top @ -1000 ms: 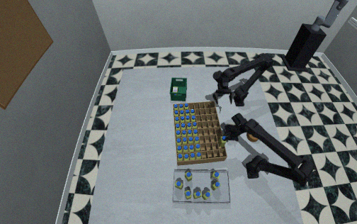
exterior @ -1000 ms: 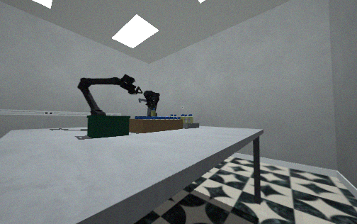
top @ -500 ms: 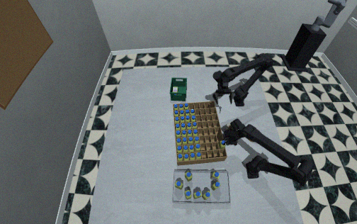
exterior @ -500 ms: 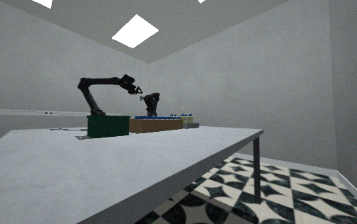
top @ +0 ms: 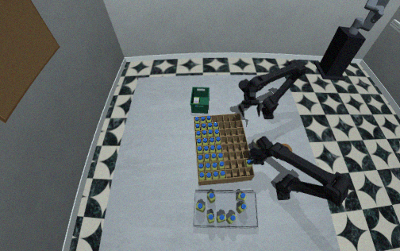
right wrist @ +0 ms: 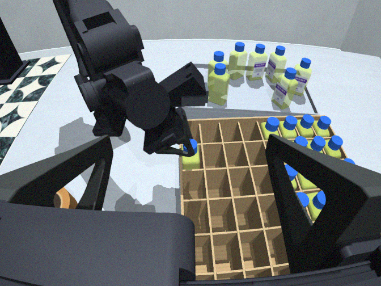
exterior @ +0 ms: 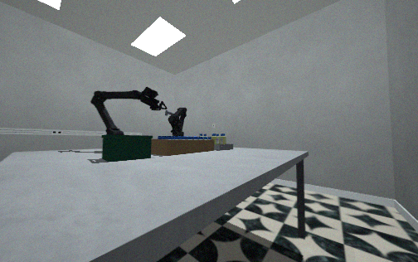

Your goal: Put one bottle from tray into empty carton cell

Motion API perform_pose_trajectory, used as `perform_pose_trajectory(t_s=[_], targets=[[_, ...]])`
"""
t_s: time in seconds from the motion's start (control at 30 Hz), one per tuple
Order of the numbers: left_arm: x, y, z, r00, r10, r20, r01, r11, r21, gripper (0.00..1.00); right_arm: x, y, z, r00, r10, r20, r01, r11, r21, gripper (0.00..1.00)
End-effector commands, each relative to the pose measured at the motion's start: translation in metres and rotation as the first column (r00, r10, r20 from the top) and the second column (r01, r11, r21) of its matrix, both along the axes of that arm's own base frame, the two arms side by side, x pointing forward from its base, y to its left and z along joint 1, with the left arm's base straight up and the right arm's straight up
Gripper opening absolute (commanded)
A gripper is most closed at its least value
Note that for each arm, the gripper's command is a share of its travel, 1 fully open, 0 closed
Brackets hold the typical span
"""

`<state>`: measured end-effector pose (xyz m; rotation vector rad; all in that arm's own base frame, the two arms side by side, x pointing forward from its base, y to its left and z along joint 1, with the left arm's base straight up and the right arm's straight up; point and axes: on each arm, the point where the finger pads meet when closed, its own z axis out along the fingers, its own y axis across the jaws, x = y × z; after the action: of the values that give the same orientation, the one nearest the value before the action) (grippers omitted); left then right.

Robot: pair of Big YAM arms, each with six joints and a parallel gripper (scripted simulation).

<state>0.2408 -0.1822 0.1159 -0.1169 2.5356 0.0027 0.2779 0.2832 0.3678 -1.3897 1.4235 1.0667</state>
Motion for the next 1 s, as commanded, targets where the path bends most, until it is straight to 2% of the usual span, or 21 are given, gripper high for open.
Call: perform_pose_trajectory(t_s=[0.0, 0.4, 0.53, 0.7, 0.73, 0.77, 0.97], targets=[[0.007, -0.007, -0.002, 1.0, 0.001, 0.021, -0.001, 1.0, -0.017, 0.21, 0.004, 0.002, 0.017, 0.999, 0.003, 0.042, -0.004, 1.0, 0.021, 1.0], [0.01, -0.011, 0.002, 1.0, 0.001, 0.026, 0.0, 1.0, -0.027, 0.21, 0.004, 0.002, 0.017, 0.999, 0.003, 0.042, -0.004, 1.0, 0.021, 1.0], [0.009, -0.01, 0.001, 1.0, 0.001, 0.025, 0.0, 1.0, -0.025, 0.67, 0.004, 0.002, 0.017, 0.999, 0.003, 0.042, -0.004, 1.0, 0.021, 1.0], [0.005, -0.005, 0.0, 1.0, 0.001, 0.021, 0.0, 1.0, -0.02, 0.69, 0.004, 0.002, 0.017, 0.999, 0.003, 0.042, -0.004, 1.0, 0.021, 1.0], [0.009, -0.006, 0.009, 0.999, 0.002, 0.033, -0.001, 0.999, -0.032, 0.8, 0.004, 0.002, 0.017, 0.999, 0.003, 0.042, -0.004, 1.0, 0.021, 1.0], [0.013, -0.008, 0.019, 0.999, 0.002, 0.046, 0.0, 0.999, -0.048, 0.82, 0.004, 0.002, 0.017, 0.999, 0.003, 0.042, -0.004, 1.0, 0.021, 1.0], [0.01, -0.012, 0.048, 0.997, 0.003, 0.078, 0.004, 0.996, -0.094, 0.82, 0.004, 0.002, 0.017, 0.999, 0.003, 0.042, -0.004, 1.0, 0.021, 1.0]])
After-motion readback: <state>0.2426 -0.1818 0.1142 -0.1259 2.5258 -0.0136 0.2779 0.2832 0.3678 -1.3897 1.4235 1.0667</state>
